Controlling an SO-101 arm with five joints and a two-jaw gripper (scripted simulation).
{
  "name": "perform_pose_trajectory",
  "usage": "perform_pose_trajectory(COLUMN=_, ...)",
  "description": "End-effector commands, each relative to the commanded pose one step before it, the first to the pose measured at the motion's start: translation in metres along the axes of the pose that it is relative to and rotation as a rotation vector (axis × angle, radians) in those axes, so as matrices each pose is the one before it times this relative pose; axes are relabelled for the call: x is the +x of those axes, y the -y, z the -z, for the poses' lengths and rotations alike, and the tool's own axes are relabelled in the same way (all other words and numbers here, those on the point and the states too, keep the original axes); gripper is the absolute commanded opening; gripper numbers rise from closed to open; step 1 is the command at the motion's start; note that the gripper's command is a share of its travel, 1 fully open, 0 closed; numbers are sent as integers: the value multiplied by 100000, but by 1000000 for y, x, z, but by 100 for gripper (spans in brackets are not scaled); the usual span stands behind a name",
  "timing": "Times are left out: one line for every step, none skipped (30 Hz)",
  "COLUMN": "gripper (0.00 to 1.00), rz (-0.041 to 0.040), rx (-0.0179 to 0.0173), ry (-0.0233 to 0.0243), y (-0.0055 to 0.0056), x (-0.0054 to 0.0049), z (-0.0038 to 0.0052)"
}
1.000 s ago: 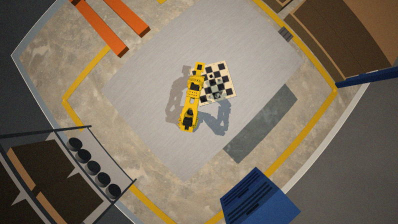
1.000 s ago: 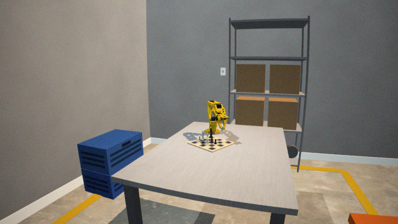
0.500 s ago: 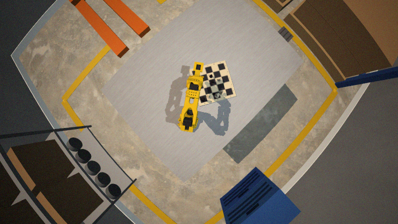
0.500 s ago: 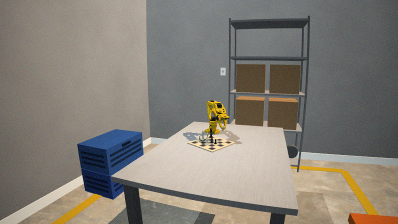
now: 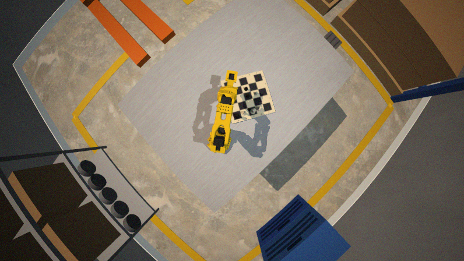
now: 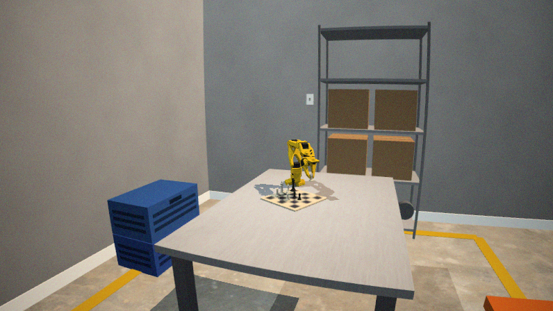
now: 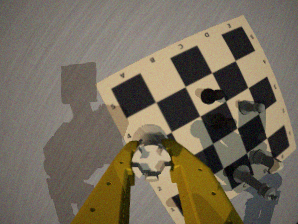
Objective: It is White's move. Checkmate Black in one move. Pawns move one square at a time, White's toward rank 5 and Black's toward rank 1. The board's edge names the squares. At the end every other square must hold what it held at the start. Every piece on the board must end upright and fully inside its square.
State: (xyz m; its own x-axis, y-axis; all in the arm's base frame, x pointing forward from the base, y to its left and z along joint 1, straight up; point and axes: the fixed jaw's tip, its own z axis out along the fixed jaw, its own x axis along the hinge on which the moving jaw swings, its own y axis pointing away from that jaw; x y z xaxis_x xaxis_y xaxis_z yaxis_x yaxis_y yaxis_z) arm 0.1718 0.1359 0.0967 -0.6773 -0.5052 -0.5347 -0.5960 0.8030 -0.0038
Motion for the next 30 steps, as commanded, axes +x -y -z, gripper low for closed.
perform_pose_trajectory(gripper=0, rz=1224, rx=-641, ry=-1693, y=-2304, x=1279, z=-1070)
perform_pose_trajectory(gripper=0, rz=0, rx=0, ry=-1, y=0, x=95, z=-177)
perform_pose_trajectory(gripper=0, rz=0, rx=0, ry=1, y=-2, x=134, z=-252)
perform_pose_trajectory(gripper=0, rz=0, rx=0, ry=-1, y=-1, x=183, z=-339)
perform_pose_trajectory(gripper=0, rz=0, rx=0, ry=1, y=-3, x=232, z=-430)
perform_pose_trajectory(gripper=0, rz=0, rx=0, ry=-1, y=-2, x=290, z=-529)
perform_pose_trajectory(gripper=0, rz=0, rx=0, ry=1, y=-4, x=348, z=-629)
perform_pose_trajectory(gripper=0, rz=0, rx=0, ry=0, y=0, x=0, z=0)
perform_pose_trajectory(gripper=0, rz=0, rx=0, ry=0, y=0, x=0, z=0)
perform_pose_trajectory(gripper=0, rz=0, rx=0, ry=-1, y=-3, x=413, z=-732)
perform_pose_trajectory(gripper=0, rz=0, rx=0, ry=0, y=-5, x=476, z=-834)
perform_pose_trajectory(gripper=0, rz=0, rx=0, ry=-1, y=-5, x=546, z=-936)
perform_pose_trajectory(gripper=0, rz=0, rx=0, ry=0, y=-6, x=613, z=-1034)
perform_pose_trajectory(gripper=0, rz=0, rx=0, ry=-1, y=-6, x=686, z=-1129)
perform_pose_trajectory(gripper=0, rz=0, rx=0, ry=0, y=-7, x=755, z=-1216)
perform_pose_trajectory(gripper=0, rz=0, rx=0, ry=-1, y=-7, x=761, z=-1345)
perform_pose_trajectory(gripper=0, rz=0, rx=0, ry=0, y=-8, x=789, z=-1445)
perform_pose_trajectory(gripper=0, rz=0, rx=0, ry=-1, y=-8, x=857, z=-1516)
perform_pose_trajectory(gripper=0, rz=0, rx=0, ry=-1, y=-9, x=918, z=-1575)
perform_pose_trajectory(gripper=0, rz=0, rx=0, ry=-2, y=-9, x=982, z=-1626)
perform_pose_trajectory(gripper=0, rz=0, rx=0, ry=-2, y=-10, x=1039, z=-1664)
perform_pose_trajectory(gripper=0, rz=0, rx=0, ry=-2, y=-9, x=976, z=-1788)
perform_pose_trajectory(gripper=0, rz=0, rx=0, ry=-1, y=-10, x=1012, z=-1816)
perform_pose_trajectory(gripper=0, rz=0, rx=0, ry=-3, y=-9, x=1061, z=-1825)
perform_pose_trajectory(gripper=0, rz=0, rx=0, ry=0, y=0, x=0, z=0)
perform_pose_trajectory(gripper=0, rz=0, rx=0, ry=0, y=0, x=0, z=0)
perform_pose_trajectory(gripper=0, rz=0, rx=0, ry=-2, y=-11, x=1100, z=-1821)
perform_pose_trajectory(gripper=0, rz=0, rx=0, ry=-4, y=-10, x=1139, z=-1808)
perform_pose_trajectory(gripper=0, rz=0, rx=0, ry=-1, y=-10, x=1023, z=-1904)
perform_pose_trajectory(gripper=0, rz=0, rx=0, ry=-3, y=-9, x=1051, z=-1869)
